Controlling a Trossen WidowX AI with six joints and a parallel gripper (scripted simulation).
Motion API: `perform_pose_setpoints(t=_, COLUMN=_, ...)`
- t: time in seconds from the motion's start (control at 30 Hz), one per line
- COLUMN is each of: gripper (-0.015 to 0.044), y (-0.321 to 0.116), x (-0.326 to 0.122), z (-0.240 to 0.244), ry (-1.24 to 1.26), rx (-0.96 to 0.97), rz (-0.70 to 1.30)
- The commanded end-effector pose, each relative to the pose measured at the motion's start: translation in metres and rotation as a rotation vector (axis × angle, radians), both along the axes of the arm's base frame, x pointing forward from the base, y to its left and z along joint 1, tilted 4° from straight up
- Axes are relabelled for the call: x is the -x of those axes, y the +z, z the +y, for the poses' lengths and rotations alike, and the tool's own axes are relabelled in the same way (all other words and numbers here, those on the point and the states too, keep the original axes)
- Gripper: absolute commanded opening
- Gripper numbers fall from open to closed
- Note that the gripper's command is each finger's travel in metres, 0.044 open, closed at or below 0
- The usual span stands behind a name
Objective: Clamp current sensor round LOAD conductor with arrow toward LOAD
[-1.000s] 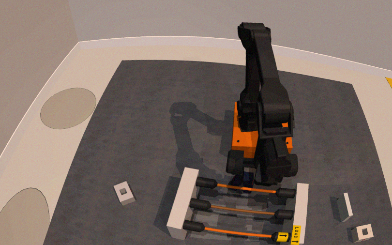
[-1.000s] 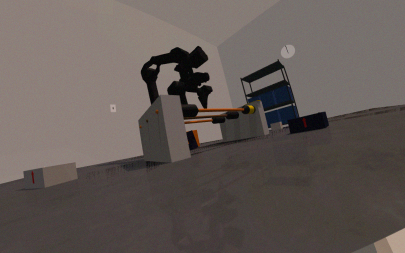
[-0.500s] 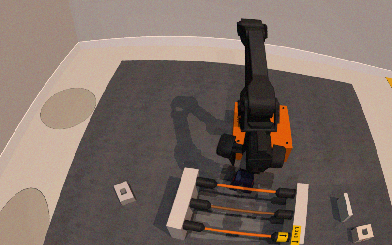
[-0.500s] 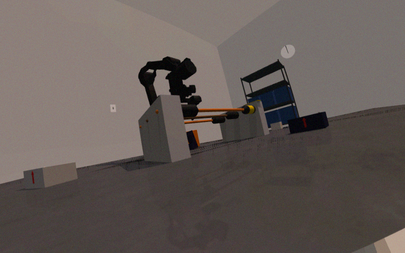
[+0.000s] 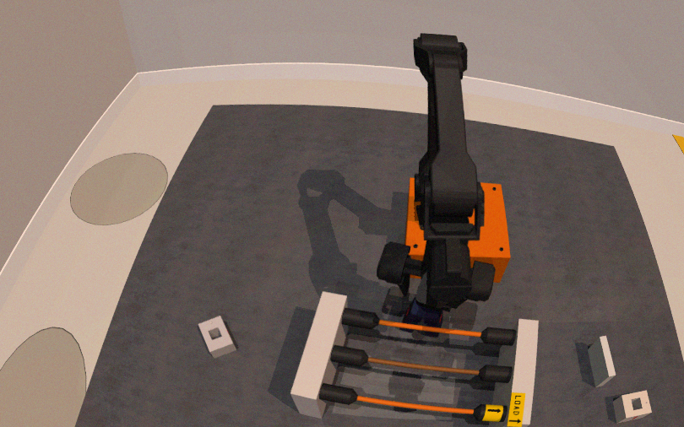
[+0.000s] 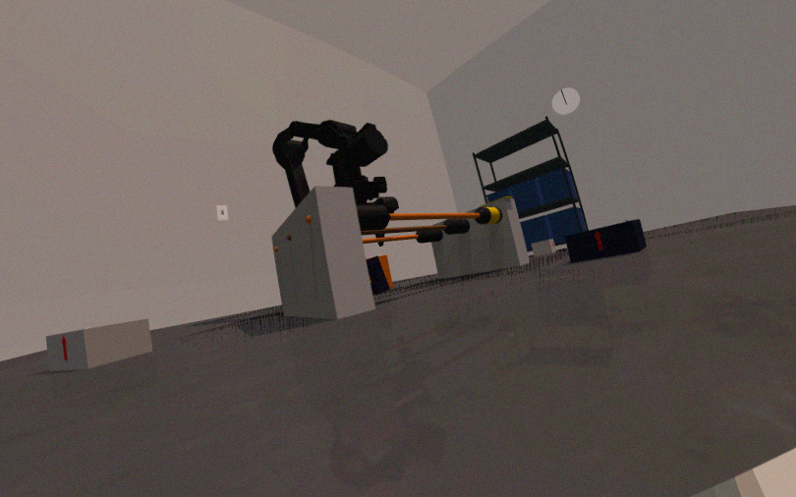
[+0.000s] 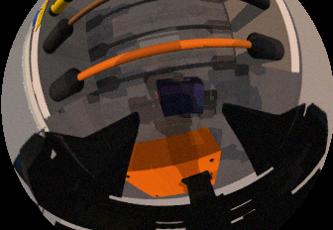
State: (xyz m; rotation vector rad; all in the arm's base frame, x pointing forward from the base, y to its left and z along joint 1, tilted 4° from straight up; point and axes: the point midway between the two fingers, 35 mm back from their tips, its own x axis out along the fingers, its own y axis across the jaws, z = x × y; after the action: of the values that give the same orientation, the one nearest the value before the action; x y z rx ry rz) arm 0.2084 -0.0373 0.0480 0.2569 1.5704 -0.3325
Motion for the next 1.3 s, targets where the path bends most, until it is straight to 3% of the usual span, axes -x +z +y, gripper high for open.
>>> perform_pose_setpoints(t=0.0, gripper=0.0440, y=-0.008, x=0.001, z=-0.001, ry=0.001, rx=0.003, rz=0.009)
perform_pose_setpoints(t=0.53, gripper=0.0440, y=-0.032, x=0.004, z=-0.002, ry=0.001, rx=0.003, rz=0.010)
perform_pose_setpoints(t=0.73, gripper=0.0282, y=-0.027, x=0.003, z=-0.001, ry=-0.002, rx=0.000, rz=0.002)
perform_pose_setpoints(t=1.13, gripper=0.0202, y=-0.027, x=0.003, z=-0.001, ry=-0.002, rx=0.000, rz=0.002)
perform_pose_setpoints(t=1.27, gripper=0.0097, y=-0.019, x=0.001, z=-0.001, ry=-0.002, rx=0.000, rz=0.002)
